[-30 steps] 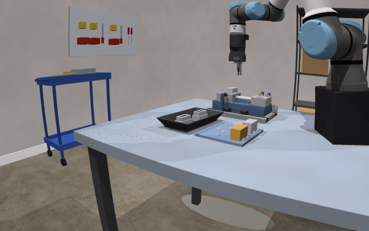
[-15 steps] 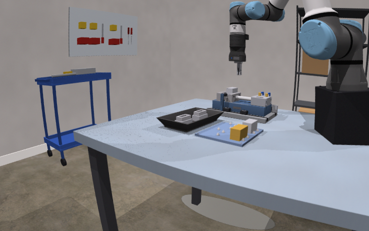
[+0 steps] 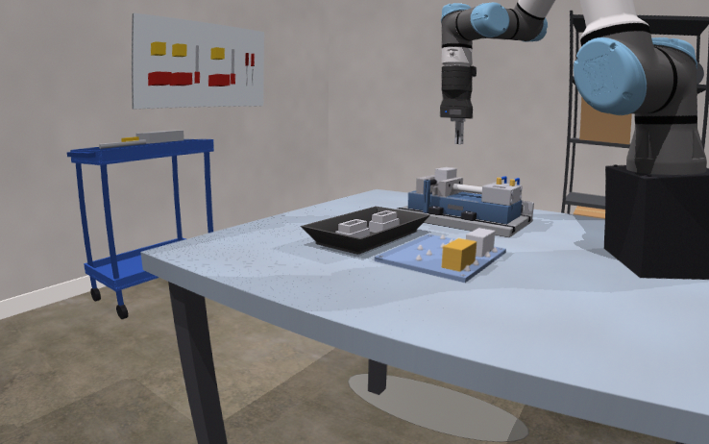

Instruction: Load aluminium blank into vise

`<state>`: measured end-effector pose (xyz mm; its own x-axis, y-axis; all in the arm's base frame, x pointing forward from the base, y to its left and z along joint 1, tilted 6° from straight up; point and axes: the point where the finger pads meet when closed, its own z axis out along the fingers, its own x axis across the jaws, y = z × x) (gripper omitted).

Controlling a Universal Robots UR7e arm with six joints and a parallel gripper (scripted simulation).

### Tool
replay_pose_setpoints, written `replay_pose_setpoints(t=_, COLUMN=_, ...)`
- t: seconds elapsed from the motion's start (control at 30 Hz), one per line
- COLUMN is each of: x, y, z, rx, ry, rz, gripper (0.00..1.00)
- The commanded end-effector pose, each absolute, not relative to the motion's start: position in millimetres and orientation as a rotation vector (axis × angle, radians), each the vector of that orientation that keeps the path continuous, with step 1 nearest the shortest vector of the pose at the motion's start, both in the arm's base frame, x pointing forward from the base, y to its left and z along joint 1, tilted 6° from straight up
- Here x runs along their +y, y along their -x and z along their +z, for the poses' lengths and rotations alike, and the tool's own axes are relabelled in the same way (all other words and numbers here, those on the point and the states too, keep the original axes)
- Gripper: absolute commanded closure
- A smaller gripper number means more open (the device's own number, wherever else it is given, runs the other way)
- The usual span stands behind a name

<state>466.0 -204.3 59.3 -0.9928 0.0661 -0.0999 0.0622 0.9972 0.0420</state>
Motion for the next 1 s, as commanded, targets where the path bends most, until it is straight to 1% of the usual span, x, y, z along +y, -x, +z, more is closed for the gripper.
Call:
replay_pose_setpoints(t=0.0, x=-209, y=-469, z=60, rx=3.036, ry=0.049, rz=0.051, gripper=1.00)
replay_pose_setpoints(t=0.1, x=-210, y=-470, z=60, rx=3.035, ry=0.089, rz=0.049, gripper=1.00)
replay_pose_setpoints(t=0.57, x=-227, y=-481, z=61, rx=2.931, ry=0.774, rz=0.012, gripper=1.00)
replay_pose_setpoints(t=0.63, x=-227, y=-481, z=61, rx=2.931, ry=0.774, rz=0.012, gripper=1.00)
replay_pose_setpoints(t=0.97, x=-238, y=-487, z=61, rx=2.750, ry=1.277, rz=-0.018, gripper=1.00)
